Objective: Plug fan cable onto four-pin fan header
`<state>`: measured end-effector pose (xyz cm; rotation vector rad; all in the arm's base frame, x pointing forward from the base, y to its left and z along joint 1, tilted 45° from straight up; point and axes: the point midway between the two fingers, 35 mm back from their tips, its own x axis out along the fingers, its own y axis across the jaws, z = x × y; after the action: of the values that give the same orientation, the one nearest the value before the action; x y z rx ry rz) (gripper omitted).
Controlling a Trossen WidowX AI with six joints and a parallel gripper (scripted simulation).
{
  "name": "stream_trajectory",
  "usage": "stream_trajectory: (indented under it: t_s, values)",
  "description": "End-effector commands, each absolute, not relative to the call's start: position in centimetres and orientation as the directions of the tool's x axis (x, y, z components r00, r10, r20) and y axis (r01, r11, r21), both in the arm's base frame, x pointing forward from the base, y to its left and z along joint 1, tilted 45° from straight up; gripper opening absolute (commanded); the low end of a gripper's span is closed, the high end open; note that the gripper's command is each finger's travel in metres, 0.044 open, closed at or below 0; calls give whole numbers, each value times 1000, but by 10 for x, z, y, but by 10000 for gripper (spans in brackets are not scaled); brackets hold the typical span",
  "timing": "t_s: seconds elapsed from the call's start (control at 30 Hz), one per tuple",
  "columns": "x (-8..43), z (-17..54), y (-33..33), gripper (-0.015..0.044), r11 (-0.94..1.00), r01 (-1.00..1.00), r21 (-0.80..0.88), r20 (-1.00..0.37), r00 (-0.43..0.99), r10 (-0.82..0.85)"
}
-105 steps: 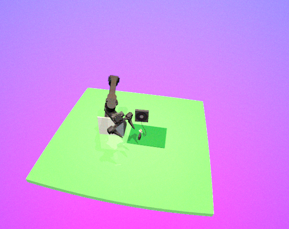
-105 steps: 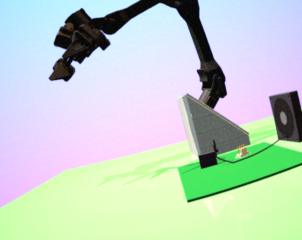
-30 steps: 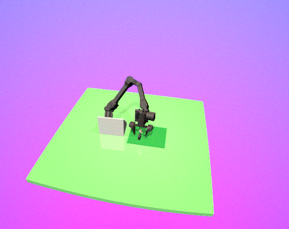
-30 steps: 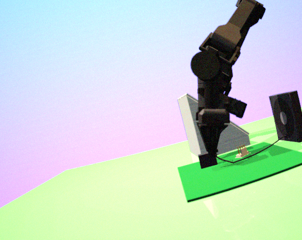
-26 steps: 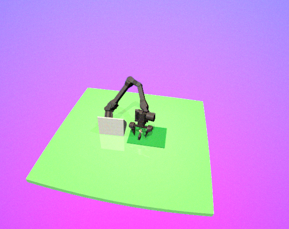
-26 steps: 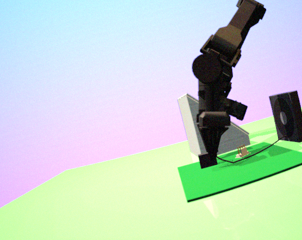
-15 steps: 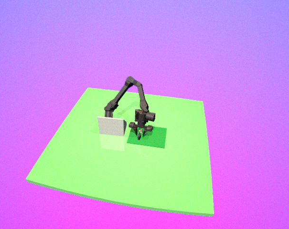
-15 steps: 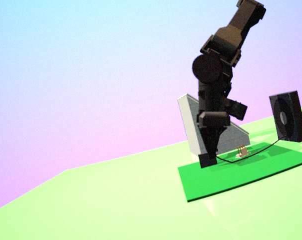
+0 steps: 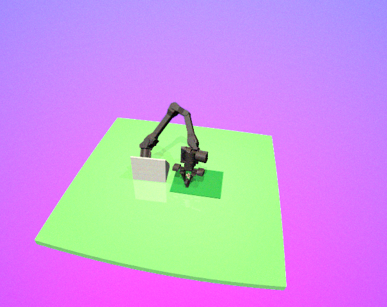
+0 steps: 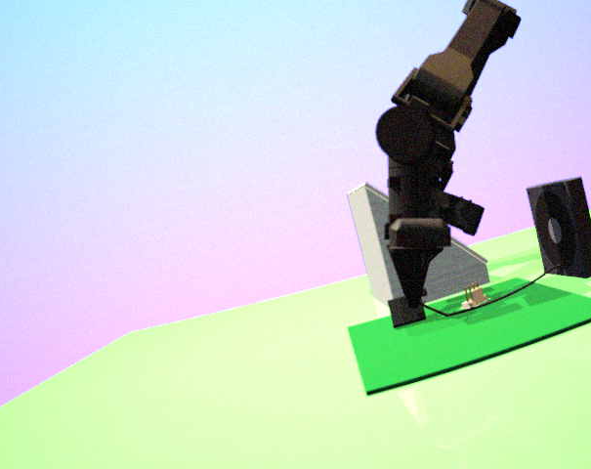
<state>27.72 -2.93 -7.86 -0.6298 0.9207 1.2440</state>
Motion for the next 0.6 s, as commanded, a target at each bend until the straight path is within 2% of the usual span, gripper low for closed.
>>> stream_trajectory:
  t_s: [0.0,0.13,0.23,0.57]
  values:
    - [278,-78,-30,103,233,-970,74,-857,58,512]
    - [278,-78,-30,77,233,-970,74,-857,58,512]
    - [278,-76,-33,0,234,-969,74,-858,58,511]
    - [277,-55,-56,0,236,-969,74,-859,58,508]
